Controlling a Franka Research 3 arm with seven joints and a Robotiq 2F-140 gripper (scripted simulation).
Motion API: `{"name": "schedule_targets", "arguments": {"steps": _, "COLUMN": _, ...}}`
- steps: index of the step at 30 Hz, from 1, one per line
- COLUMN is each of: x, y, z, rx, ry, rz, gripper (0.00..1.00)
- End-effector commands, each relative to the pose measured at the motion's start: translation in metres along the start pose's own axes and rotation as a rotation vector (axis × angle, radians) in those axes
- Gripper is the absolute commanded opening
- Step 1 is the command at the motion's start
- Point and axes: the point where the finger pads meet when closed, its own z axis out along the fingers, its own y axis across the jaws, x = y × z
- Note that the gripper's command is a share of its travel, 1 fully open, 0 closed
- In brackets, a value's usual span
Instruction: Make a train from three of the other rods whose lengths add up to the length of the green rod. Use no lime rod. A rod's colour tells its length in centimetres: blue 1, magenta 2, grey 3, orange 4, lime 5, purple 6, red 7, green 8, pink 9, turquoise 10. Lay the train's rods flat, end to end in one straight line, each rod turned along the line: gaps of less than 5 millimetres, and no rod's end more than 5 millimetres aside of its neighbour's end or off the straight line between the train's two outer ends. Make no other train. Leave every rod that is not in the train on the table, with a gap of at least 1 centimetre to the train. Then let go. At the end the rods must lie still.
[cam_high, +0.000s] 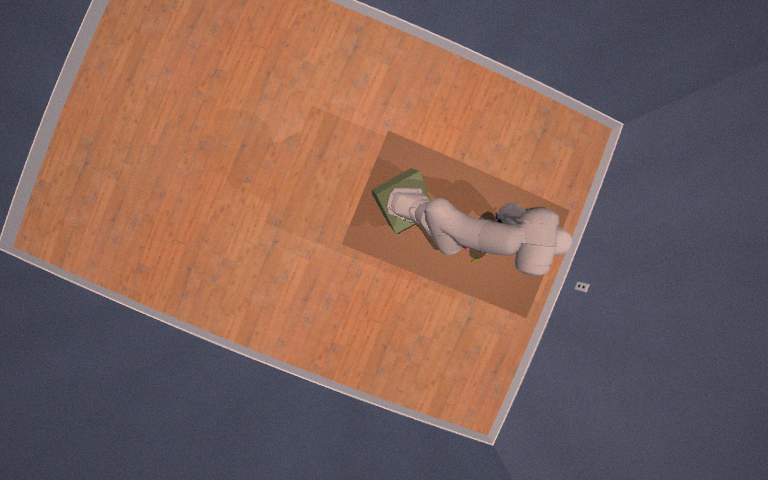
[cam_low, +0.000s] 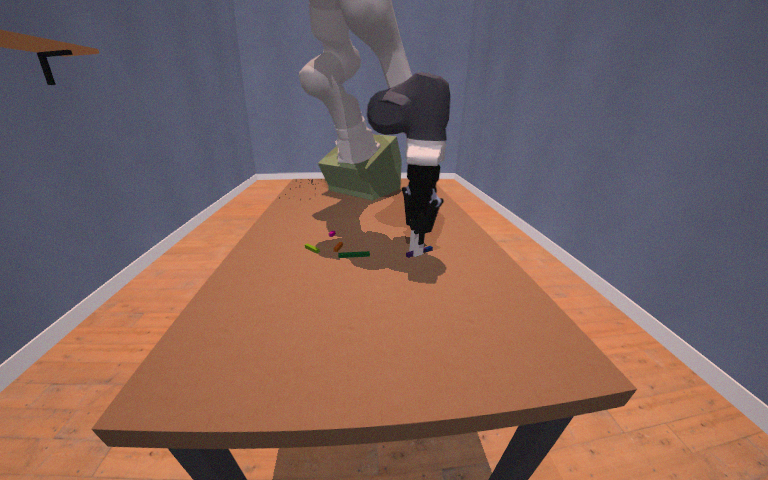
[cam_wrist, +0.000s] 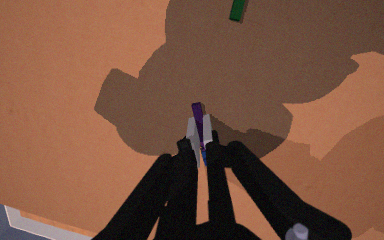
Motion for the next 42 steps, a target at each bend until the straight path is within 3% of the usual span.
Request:
{"name": "schedule_targets", "arguments": {"steps": 1, "x": -0.0002, "y": -0.0022, "z": 0.0000, "rx": 0.005, "ry": -0.004, "rz": 0.008, "gripper": 0.03}}
{"name": "schedule_targets", "arguments": {"steps": 35, "x": -0.0002, "y": -0.0022, "z": 0.0000, "rx": 0.005, "ry": -0.004, "rz": 0.008, "gripper": 0.03}}
{"name": "schedule_targets", "arguments": {"steps": 42, "x": -0.0002, "y": -0.0022, "z": 0.0000, "rx": 0.005, "ry": -0.004, "rz": 0.008, "gripper": 0.10}}
